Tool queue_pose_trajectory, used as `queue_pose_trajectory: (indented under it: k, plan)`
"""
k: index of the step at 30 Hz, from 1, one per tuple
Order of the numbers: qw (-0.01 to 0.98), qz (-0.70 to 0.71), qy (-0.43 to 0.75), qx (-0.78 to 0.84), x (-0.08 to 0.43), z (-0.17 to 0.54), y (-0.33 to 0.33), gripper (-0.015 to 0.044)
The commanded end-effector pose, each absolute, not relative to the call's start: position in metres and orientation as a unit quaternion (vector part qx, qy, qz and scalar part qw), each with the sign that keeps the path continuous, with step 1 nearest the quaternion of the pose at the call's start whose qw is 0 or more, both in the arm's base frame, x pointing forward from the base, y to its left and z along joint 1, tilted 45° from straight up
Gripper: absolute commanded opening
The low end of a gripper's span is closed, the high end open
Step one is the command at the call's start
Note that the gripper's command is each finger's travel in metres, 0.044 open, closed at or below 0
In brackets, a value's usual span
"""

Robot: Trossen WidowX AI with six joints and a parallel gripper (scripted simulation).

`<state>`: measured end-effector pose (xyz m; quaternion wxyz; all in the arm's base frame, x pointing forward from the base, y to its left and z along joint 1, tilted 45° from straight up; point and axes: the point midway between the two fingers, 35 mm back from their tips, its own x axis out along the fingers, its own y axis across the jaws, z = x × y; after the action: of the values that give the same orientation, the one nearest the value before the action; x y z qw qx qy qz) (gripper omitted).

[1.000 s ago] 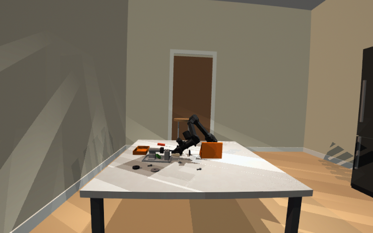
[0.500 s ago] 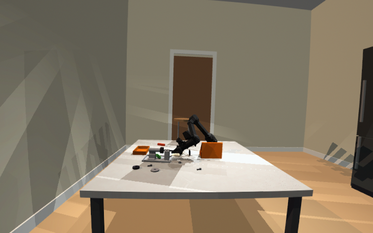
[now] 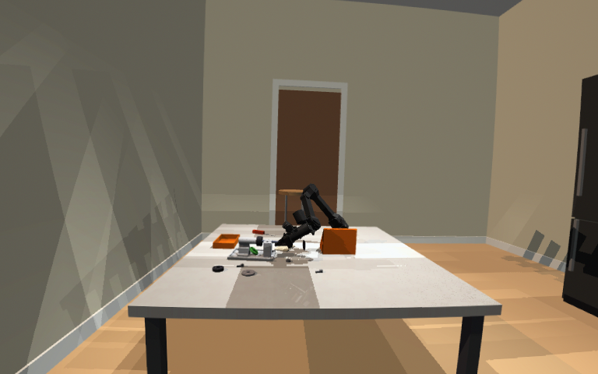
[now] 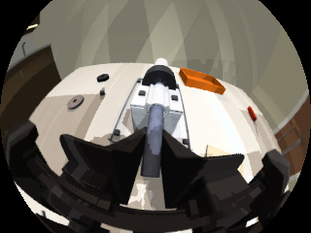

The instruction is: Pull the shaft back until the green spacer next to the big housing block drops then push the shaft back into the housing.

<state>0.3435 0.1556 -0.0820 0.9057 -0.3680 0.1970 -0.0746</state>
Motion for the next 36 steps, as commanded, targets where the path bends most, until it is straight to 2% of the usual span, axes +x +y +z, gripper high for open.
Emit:
queue_pose_trajectory:
  k: [1,36]
  plan:
    - [0.907,-0.075,0.197,-0.366,0.3479,-0.0818,0.155,0.0]
    - [0.907,-0.075,0.197,-0.366,0.3463,-0.0818,0.1552,0.0]
